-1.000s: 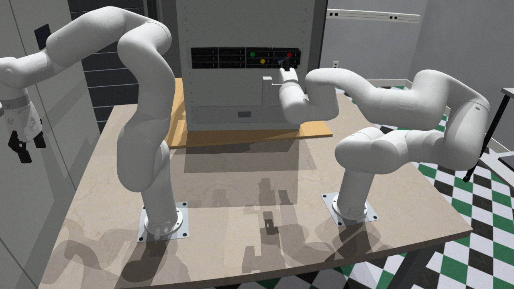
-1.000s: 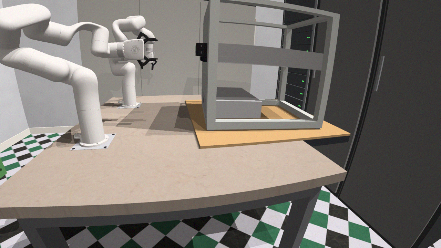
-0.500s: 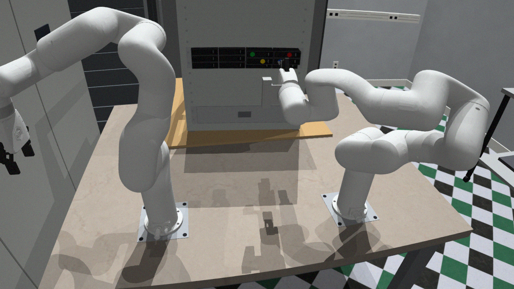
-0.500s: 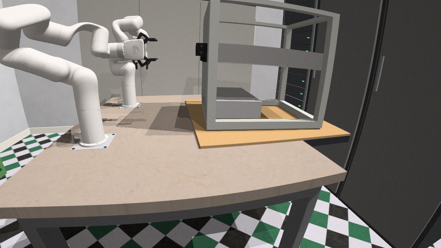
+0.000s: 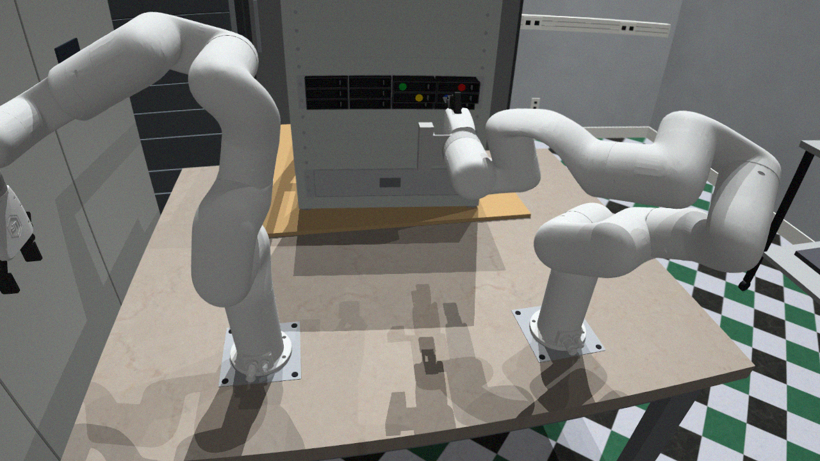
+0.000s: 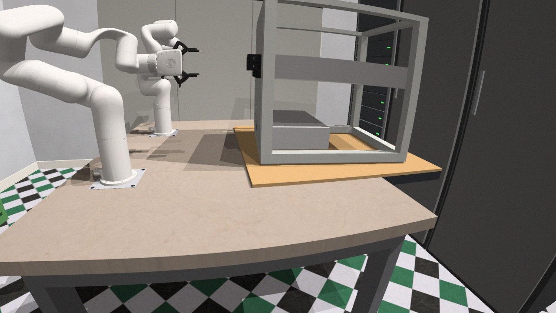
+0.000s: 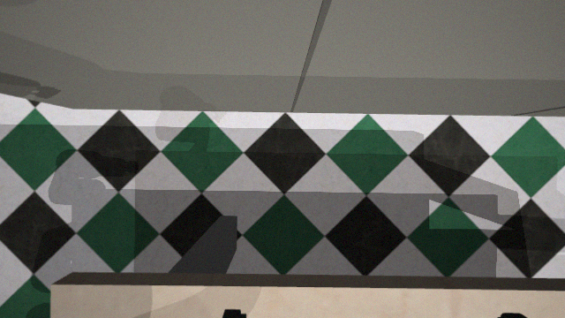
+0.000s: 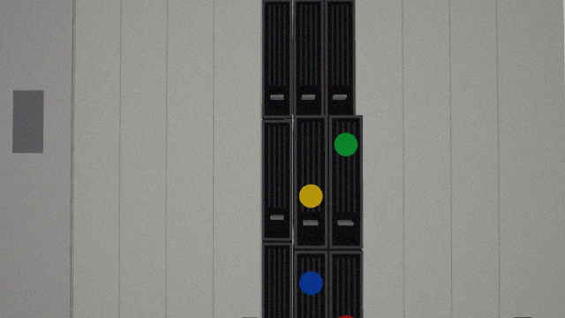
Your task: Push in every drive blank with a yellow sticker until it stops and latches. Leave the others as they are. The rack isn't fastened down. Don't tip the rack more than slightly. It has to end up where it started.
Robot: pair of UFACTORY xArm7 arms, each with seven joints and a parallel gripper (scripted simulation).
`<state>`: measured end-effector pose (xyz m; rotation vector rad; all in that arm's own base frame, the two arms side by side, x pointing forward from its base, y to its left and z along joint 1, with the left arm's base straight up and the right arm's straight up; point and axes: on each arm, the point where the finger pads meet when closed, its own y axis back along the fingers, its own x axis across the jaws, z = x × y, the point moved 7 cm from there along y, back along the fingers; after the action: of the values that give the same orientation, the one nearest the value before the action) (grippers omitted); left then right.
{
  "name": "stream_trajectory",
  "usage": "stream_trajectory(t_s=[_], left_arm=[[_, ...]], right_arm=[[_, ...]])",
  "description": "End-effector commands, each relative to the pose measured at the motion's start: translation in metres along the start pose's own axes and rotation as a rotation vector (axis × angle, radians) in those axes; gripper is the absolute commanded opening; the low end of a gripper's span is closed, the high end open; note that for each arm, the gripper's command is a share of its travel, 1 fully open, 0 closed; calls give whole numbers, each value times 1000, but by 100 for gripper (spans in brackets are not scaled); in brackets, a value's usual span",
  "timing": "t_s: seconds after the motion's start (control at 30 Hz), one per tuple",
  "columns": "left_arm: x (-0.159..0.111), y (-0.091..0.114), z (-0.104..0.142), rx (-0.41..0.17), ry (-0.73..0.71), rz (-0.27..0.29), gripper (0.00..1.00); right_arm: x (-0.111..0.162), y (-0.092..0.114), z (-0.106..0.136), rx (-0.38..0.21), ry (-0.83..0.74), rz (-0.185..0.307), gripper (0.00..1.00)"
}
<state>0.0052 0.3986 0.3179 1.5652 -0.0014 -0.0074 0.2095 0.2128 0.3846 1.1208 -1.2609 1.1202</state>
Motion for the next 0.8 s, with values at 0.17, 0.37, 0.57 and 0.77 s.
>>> stream_trajectory(t_s=[0.17,0.37,0.57,0.77], left_arm=[[-3,2,-1,6,1,4,100],[-3,2,-1,6,1,4,100],[-3,2,-1,6,1,4,100],[-3,2,-1,6,1,4,100]], right_arm=[[5,-17,0,0,-4,3,100],[3,-9,1,-1,-3,1,100],[3,-9,1,-1,-3,1,100],[3,-9,1,-1,-3,1,100]])
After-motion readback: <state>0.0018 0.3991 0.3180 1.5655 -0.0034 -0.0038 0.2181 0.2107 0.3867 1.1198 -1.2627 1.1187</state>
